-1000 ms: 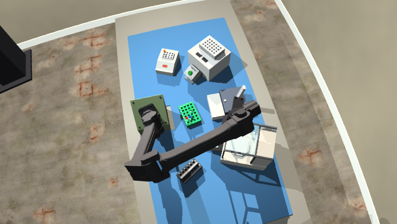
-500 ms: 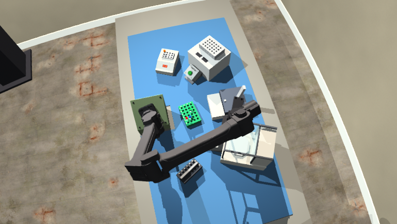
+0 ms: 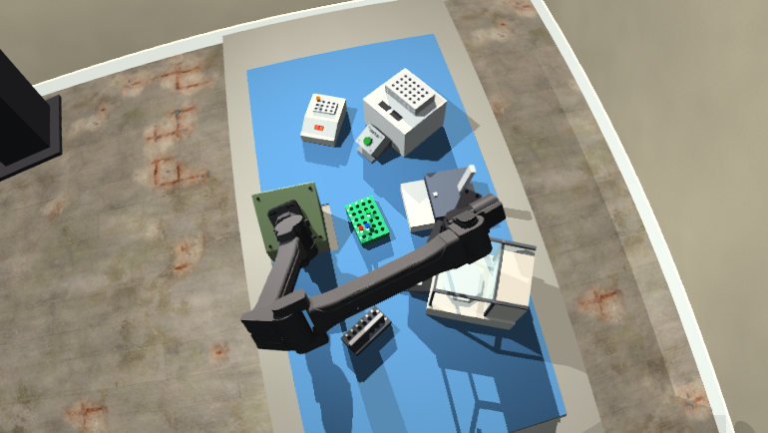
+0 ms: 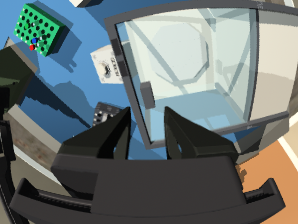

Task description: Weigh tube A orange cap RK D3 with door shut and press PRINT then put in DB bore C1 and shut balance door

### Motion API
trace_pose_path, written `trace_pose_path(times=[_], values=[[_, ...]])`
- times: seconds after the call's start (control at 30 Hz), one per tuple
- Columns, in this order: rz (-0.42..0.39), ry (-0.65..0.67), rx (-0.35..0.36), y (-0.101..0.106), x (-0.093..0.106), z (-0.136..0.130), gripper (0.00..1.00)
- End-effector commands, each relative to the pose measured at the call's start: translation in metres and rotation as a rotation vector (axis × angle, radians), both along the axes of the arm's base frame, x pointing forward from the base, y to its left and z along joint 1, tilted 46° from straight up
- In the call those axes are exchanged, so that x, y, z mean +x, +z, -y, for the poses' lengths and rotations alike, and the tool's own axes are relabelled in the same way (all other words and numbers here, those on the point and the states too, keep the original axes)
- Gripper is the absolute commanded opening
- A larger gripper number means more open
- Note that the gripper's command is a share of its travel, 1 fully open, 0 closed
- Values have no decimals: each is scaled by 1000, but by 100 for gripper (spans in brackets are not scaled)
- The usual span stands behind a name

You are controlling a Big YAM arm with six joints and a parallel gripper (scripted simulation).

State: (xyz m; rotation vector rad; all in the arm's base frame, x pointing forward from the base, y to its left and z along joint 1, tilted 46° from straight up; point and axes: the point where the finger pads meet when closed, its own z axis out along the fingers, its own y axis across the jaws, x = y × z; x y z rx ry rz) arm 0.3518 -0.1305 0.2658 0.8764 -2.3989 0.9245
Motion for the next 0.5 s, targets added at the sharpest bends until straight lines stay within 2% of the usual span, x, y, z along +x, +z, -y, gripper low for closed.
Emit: trace_pose_path(times=[0.0,0.47], values=[[80,-96,-22,-1,2,3,30],[416,-399,-89,10,9,2,30]])
